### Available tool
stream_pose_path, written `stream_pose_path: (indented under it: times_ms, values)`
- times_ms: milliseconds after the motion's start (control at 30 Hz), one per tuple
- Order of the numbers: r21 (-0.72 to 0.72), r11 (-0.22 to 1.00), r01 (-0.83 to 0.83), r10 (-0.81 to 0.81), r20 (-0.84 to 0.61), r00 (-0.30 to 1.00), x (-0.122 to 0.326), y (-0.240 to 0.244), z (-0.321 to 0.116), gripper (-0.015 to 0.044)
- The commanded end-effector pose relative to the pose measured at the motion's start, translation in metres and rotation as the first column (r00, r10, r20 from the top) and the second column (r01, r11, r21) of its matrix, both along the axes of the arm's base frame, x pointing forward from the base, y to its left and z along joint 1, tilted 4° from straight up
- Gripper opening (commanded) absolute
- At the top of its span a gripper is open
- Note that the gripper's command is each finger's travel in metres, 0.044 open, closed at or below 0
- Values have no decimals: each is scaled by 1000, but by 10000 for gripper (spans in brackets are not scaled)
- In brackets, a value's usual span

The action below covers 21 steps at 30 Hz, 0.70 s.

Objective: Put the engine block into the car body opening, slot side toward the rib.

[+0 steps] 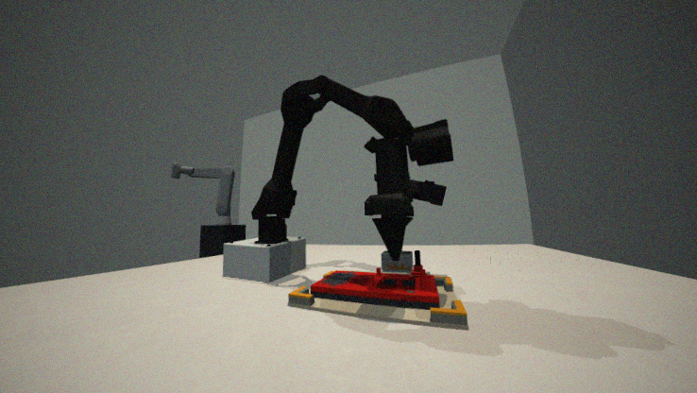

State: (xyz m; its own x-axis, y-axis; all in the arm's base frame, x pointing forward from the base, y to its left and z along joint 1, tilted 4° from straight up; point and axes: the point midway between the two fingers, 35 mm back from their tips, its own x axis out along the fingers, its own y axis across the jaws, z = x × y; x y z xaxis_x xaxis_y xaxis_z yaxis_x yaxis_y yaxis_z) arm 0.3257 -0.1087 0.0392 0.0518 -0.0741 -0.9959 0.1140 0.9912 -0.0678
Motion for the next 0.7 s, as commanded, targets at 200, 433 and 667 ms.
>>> stream_pose_path:
  times_ms: [200, 433, 667]
  values:
    - [2, 1000, 9, -9, 3, 1000, 1, 0, 0, 159]
    - [4, 999, 44, -44, 6, 999, 1, 0, -1, 159]
    - [2, 1000, 9, -9, 3, 1000, 1, 0, -3, 159]
